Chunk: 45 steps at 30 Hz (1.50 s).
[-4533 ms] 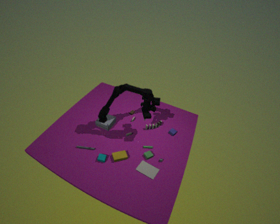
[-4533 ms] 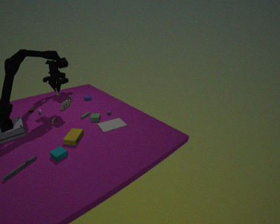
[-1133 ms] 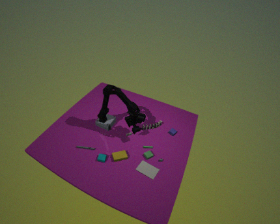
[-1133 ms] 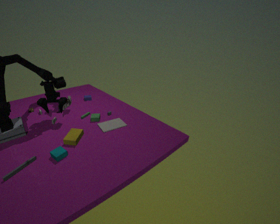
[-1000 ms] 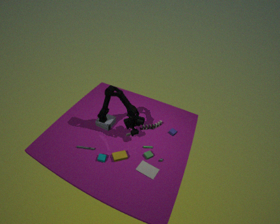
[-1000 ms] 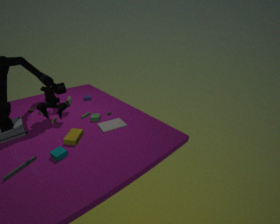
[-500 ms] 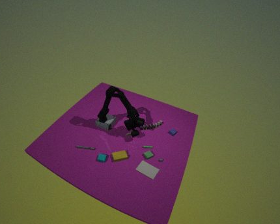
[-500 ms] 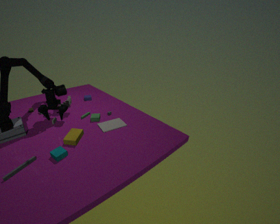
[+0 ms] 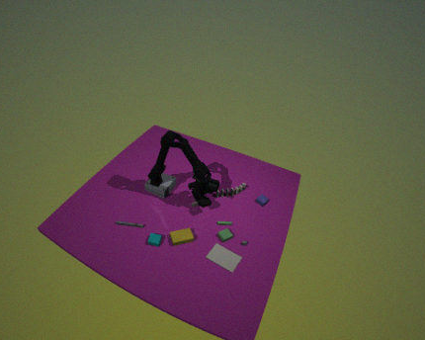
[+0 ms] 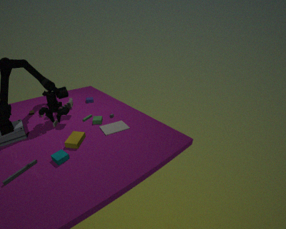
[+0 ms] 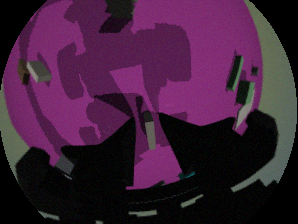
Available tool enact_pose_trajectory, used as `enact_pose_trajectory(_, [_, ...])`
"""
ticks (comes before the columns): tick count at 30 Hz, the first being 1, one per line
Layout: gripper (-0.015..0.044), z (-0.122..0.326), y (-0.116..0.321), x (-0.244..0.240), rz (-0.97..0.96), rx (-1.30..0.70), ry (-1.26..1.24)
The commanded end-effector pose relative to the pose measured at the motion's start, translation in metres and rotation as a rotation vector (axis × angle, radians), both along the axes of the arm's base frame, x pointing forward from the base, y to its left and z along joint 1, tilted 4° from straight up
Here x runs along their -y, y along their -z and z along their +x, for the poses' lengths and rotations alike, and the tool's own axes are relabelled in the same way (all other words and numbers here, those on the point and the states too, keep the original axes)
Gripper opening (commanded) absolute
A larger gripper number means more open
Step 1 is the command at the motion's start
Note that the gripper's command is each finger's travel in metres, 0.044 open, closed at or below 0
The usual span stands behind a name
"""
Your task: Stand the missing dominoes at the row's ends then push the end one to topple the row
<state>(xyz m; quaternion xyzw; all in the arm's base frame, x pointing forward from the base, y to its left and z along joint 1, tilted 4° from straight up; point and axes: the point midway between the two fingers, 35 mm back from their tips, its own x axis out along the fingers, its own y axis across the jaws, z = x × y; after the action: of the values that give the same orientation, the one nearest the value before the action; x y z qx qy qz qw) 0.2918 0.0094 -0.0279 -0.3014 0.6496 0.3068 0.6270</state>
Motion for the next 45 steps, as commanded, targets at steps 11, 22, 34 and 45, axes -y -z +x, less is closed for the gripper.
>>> enact_pose_trajectory(11, [0.0030,0.001,-0.007,0.001,-0.004,0.001,-0.003])
enact_pose_trajectory(22, [0.0030,0.009,-0.136,0.002,-0.004,0.002,-0.003])
enact_pose_trajectory(34, [0.0030,-0.005,-0.157,0.034,-0.027,0.008,0.630])
enact_pose_trajectory(45, [0.0030,-0.042,-0.158,0.085,-0.070,0.022,1.825])
